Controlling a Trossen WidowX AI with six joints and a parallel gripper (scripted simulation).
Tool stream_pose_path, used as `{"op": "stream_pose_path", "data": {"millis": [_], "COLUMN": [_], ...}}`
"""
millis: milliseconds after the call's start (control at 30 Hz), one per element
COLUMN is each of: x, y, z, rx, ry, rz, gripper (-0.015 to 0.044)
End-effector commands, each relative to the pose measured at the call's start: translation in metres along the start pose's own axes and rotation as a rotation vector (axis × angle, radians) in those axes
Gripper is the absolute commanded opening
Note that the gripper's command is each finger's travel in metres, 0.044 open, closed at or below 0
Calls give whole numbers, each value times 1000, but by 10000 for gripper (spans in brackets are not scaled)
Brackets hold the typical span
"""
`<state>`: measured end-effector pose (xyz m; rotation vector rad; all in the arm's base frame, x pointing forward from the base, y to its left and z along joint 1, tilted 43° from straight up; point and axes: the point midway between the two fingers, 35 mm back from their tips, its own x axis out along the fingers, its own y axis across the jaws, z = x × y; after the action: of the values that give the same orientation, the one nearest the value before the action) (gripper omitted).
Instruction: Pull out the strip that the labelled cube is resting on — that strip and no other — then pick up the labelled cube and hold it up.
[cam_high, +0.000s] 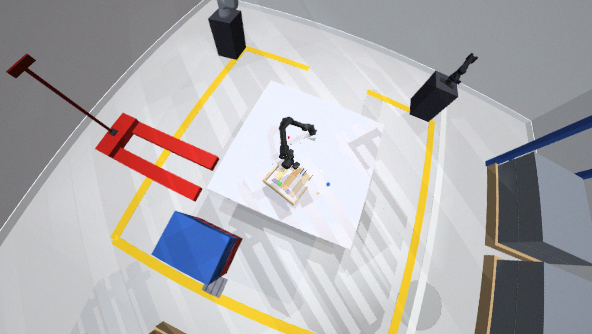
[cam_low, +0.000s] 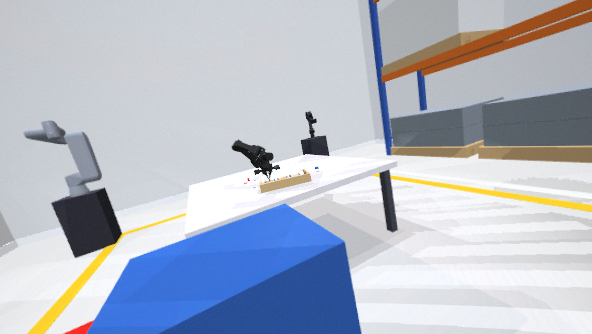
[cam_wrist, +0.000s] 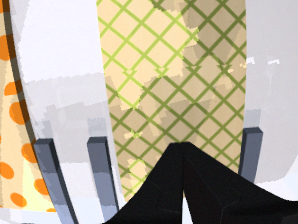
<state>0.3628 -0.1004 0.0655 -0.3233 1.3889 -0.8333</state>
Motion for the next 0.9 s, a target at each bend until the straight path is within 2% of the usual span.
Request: {"op": "stream_pose_path", "data": {"millis": [0, 867], "x": [1, 3], "y": [-1, 0], "z": [0, -3], "rx": [-5, -5], "ry": [-1, -1], "rz": [-3, -3], "gripper": [0, 0]}}
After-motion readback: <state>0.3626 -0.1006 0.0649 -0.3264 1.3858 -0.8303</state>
